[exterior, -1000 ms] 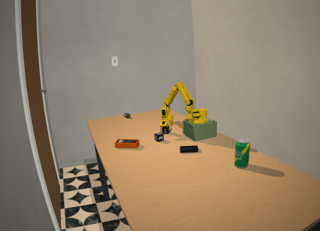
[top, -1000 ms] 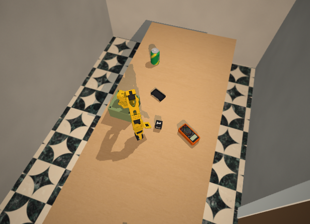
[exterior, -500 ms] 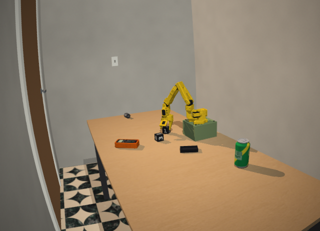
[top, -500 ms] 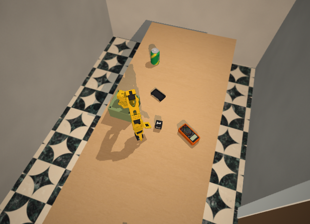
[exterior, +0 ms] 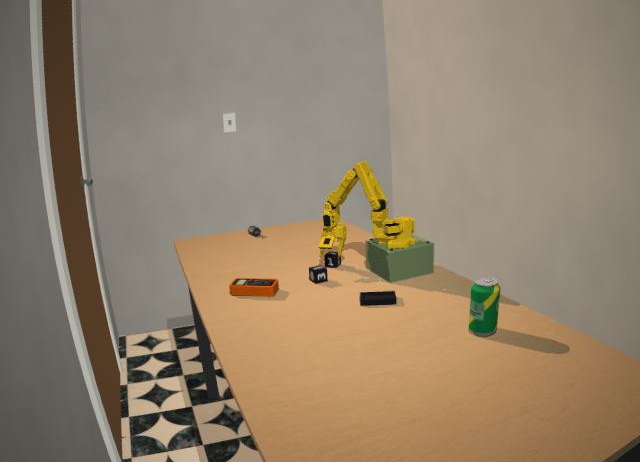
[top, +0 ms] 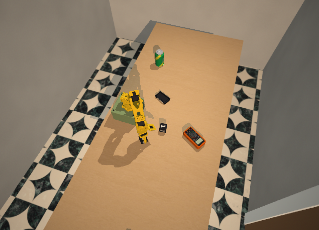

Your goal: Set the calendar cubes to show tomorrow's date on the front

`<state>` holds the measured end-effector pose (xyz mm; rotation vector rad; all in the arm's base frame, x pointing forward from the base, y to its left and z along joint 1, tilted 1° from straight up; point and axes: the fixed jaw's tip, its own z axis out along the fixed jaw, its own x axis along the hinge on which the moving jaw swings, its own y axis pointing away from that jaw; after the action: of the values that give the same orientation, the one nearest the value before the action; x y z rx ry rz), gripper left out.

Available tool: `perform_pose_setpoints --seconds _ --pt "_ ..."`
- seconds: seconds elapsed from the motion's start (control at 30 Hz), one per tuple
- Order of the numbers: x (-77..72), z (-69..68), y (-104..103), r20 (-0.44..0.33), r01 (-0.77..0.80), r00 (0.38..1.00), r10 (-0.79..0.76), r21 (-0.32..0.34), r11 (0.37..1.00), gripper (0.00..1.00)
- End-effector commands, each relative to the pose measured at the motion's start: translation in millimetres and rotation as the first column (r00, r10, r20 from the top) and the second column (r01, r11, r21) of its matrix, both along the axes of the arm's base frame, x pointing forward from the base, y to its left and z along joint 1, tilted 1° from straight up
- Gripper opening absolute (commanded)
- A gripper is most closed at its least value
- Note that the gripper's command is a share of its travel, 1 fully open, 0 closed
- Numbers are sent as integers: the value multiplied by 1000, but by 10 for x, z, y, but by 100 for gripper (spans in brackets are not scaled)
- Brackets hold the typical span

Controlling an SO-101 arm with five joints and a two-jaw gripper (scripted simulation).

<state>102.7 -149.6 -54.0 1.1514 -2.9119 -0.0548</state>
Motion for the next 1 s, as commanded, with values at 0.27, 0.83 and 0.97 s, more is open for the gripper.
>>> perform_pose_setpoints --seconds 0.27,0.83,0.97 --pt "14 368 -37 12 1 1000 -1 -15 1000 36" --pt "8 441 -29 12 1 1000 -1 -15 1000 36" --pt "8 441 -29 12 1 1000 -1 -15 1000 36"
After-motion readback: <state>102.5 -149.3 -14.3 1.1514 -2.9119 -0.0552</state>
